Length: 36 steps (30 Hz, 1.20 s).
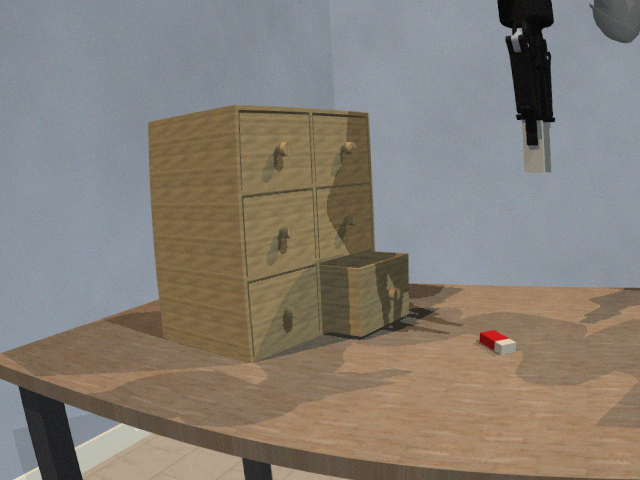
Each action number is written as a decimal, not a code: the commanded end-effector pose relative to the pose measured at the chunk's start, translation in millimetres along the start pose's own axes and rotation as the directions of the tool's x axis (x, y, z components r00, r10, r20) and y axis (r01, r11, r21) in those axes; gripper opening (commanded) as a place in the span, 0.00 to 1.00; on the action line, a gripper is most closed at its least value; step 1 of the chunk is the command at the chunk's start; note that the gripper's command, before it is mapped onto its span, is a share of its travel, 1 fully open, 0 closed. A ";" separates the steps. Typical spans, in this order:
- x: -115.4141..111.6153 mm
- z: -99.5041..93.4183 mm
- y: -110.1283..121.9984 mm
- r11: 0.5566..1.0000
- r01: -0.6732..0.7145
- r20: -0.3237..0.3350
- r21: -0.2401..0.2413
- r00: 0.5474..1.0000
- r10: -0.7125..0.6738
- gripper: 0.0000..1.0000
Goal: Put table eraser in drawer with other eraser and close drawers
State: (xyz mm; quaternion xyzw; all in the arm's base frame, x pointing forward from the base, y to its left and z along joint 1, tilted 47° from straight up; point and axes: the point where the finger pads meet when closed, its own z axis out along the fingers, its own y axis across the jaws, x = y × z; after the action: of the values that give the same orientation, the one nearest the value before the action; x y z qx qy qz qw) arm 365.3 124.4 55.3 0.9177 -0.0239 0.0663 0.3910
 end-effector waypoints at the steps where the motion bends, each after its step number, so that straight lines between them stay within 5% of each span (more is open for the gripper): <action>1: -1.3 0.3 0.7 1.000 0.015 0.007 -0.002 1.000 -0.015 0.20; 17: -1.3 0.3 0.7 1.000 0.015 0.007 -0.002 1.000 -0.015 0.20; 18: -0.1 -0.1 0.1 1.000 0.007 0.000 0.000 1.000 -0.007 1.00; 36: -0.1 -0.1 0.1 1.000 0.007 0.000 0.000 1.000 -0.007 1.00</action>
State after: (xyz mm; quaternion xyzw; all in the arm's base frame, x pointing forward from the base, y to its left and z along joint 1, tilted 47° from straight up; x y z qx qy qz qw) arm 365.2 124.3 55.3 0.9177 -0.0207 0.0646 0.3913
